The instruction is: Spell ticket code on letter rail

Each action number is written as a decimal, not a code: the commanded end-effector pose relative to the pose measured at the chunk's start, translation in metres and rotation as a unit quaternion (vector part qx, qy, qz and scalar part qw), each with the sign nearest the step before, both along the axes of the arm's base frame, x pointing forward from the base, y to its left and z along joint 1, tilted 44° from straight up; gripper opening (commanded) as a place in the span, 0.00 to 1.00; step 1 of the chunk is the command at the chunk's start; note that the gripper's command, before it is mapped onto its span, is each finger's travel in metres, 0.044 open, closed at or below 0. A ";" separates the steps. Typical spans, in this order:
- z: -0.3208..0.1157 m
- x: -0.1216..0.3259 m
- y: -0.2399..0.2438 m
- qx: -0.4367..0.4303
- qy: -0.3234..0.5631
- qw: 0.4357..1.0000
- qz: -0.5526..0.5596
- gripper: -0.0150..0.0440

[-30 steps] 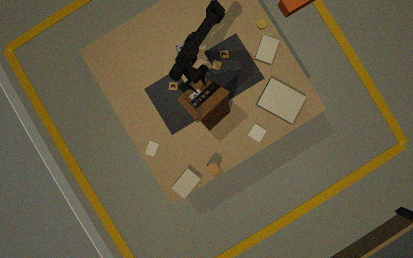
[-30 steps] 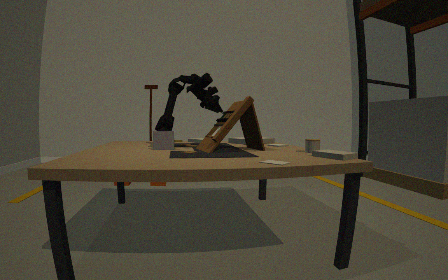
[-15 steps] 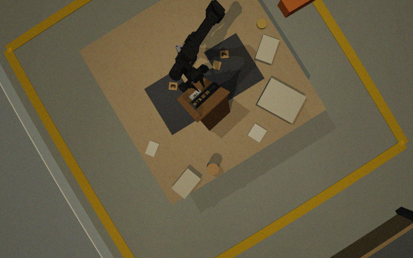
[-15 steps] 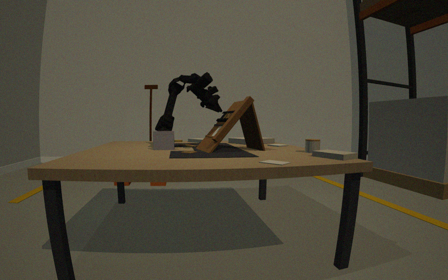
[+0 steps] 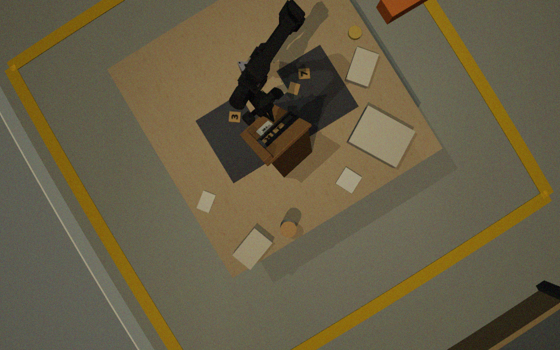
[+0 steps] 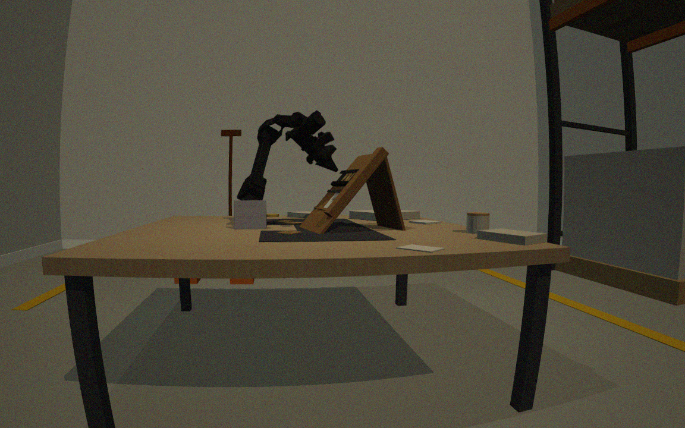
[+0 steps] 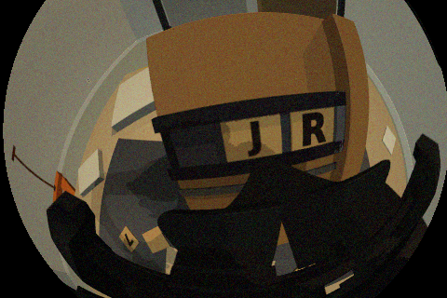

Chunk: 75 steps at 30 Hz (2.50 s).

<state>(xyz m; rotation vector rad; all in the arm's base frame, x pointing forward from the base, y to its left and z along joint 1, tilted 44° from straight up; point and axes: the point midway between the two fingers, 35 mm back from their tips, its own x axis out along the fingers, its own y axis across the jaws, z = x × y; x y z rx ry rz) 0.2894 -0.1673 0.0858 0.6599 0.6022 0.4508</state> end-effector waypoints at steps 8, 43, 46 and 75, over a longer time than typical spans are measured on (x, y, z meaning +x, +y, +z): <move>0.017 0.022 0.013 -0.057 0.149 0.977 0.138 0.25; 0.032 0.034 0.034 -0.082 0.223 0.942 0.237 0.25; 0.032 0.035 0.034 -0.082 0.224 0.942 0.237 0.25; 0.026 0.046 0.043 -0.072 0.232 0.942 0.230 0.25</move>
